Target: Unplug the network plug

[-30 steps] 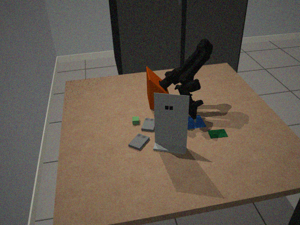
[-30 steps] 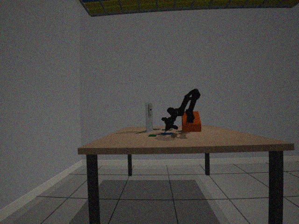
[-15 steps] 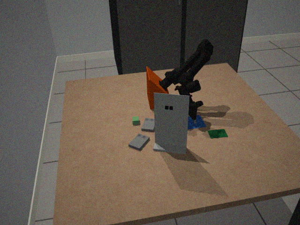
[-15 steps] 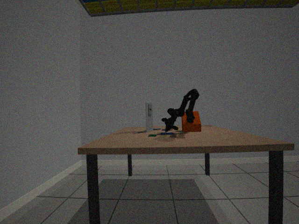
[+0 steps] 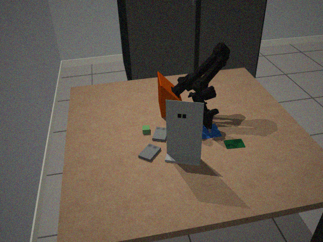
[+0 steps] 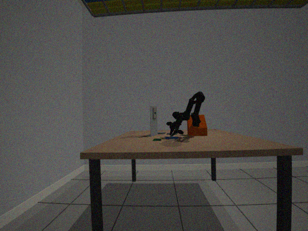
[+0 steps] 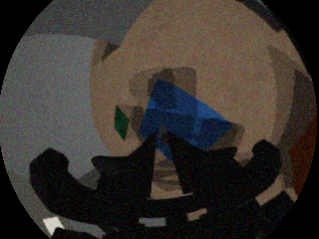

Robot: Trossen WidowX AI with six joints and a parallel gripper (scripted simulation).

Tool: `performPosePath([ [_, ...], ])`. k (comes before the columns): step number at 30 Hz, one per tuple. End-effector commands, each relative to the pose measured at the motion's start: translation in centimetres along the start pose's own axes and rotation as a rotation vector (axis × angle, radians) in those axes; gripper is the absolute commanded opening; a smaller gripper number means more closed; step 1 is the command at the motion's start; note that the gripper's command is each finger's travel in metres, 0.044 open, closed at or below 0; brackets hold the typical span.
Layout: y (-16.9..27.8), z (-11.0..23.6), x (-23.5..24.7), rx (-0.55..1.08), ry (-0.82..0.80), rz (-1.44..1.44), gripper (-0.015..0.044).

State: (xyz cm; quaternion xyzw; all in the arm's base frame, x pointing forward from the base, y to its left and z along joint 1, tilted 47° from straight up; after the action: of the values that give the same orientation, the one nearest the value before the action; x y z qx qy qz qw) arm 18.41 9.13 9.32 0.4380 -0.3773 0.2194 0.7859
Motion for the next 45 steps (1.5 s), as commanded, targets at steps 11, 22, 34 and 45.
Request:
performPosePath([
  [11, 0.0, 0.4, 0.0, 0.0, 0.003, 0.0, 0.0156],
  [22, -0.1, 1.2, 0.0, -0.001, 0.005, -0.001, 0.0156],
  [34, -0.1, 2.0, 0.0, -0.002, 0.006, -0.002, 0.0156],
  [45, -0.1, 2.7, 0.0, -0.001, 0.006, -0.003, 0.0156],
])
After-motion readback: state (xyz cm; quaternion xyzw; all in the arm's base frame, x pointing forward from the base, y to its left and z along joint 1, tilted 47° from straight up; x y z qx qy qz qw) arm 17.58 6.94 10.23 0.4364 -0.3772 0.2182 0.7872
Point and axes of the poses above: the point midway between the two fingers, 35 mm back from their tips, its own z axis back along the fingers, its own x axis across the jaws, y = z × x, the point moved 10 cm from there along z, back along the fingers, and after that the axes turned 8 degrees about z, right-handed, at the moved point
